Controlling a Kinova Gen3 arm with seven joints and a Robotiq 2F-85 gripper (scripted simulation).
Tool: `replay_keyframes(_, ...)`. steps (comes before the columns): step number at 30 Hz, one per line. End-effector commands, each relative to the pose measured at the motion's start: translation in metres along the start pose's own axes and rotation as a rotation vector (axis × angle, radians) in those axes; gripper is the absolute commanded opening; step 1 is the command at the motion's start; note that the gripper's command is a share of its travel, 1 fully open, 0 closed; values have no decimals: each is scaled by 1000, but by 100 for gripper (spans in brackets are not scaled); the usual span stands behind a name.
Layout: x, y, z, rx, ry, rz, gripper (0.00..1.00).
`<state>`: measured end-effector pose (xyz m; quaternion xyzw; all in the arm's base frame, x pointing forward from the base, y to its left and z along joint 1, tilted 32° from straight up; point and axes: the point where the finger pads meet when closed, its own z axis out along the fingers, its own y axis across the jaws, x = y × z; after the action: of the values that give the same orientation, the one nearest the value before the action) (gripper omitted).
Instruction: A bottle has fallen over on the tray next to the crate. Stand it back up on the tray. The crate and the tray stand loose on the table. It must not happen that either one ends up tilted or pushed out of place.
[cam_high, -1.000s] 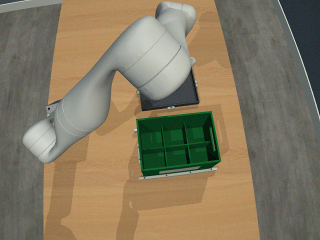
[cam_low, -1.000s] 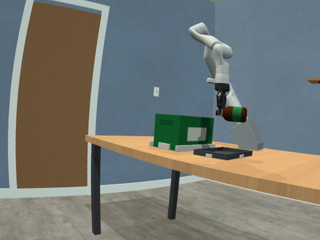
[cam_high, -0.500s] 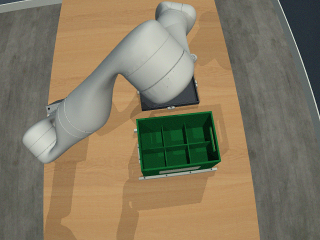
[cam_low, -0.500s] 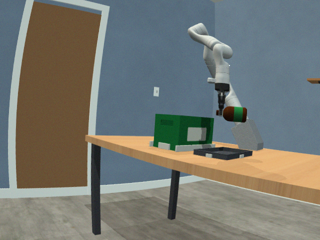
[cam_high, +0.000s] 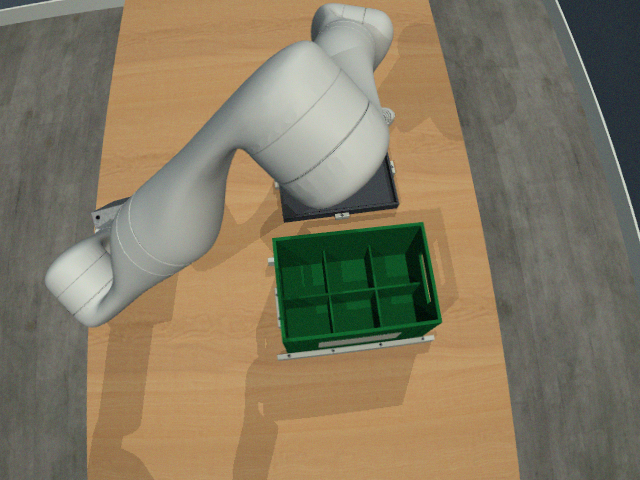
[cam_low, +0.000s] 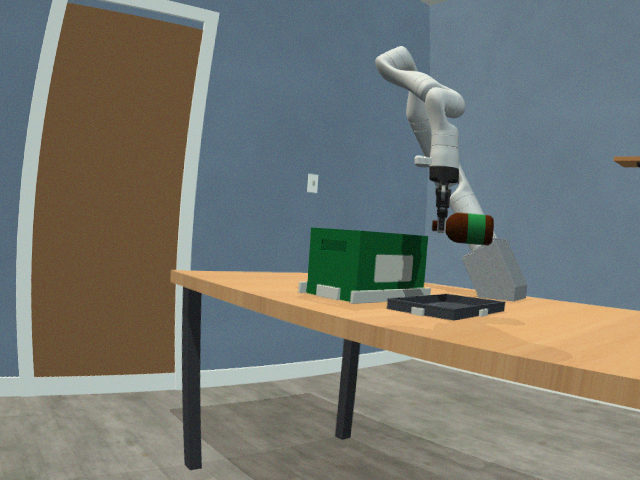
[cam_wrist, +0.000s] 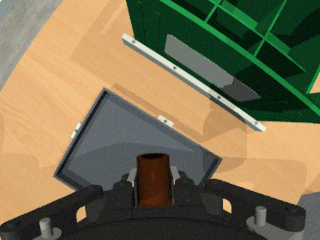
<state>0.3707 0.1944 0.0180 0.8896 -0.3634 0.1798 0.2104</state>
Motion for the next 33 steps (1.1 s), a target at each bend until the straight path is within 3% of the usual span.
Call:
replay_keyframes(1,0,-1,-1,2,0,0,0)
replay_keyframes(33,0,-1,-1,2,0,-32,0)
